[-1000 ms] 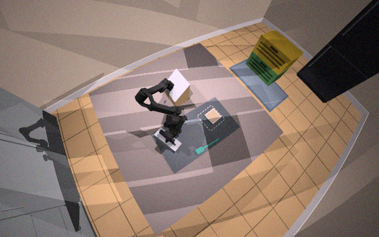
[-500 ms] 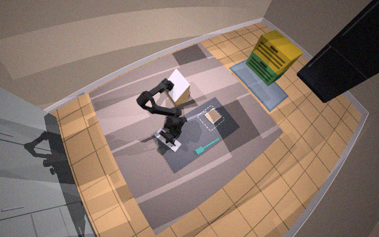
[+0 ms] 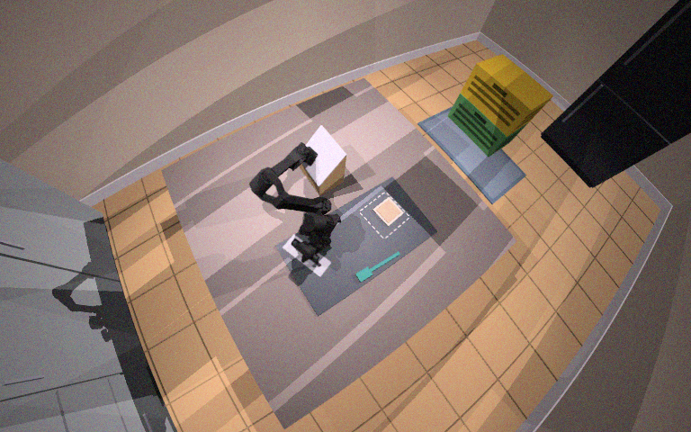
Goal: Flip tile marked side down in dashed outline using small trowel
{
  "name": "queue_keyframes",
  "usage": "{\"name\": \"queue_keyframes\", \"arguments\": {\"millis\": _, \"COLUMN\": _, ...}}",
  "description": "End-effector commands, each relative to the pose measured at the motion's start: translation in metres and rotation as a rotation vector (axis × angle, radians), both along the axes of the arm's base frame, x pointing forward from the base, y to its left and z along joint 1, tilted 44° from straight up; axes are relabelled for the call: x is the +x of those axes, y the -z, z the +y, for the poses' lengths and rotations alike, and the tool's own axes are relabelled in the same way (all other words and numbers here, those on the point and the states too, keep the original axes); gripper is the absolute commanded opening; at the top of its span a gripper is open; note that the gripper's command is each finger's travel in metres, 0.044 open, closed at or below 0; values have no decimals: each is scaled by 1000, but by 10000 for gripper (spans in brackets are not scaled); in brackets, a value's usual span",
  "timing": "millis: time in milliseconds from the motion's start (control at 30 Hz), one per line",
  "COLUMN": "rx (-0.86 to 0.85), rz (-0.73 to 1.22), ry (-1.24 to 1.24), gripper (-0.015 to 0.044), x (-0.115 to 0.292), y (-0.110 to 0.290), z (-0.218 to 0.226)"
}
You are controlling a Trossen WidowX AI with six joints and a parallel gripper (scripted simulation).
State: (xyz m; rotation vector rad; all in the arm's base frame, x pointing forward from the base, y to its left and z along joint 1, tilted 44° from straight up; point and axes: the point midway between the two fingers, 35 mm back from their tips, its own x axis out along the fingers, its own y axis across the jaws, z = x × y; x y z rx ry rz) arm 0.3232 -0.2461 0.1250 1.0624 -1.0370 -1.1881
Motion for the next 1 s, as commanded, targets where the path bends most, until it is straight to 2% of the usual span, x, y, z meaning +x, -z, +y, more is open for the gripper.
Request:
{"name": "queue_keyframes", "arguments": {"millis": 0, "rx": -1, "rz": -4, "ry": -4, "gripper": 300, "x": 1, "y": 0, "z": 0}}
{"name": "queue_keyframes", "arguments": {"millis": 333, "rx": -1, "rz": -2, "ry": -4, "gripper": 300, "x": 1, "y": 0, "z": 3}}
{"name": "queue_keyframes", "arguments": {"millis": 800, "rx": 8, "rz": 36, "ry": -2, "gripper": 300, "x": -4, "y": 2, "z": 46}}
{"name": "queue_keyframes", "arguments": {"millis": 967, "rx": 9, "rz": 68, "ry": -31, "gripper": 300, "x": -10, "y": -24, "z": 85}}
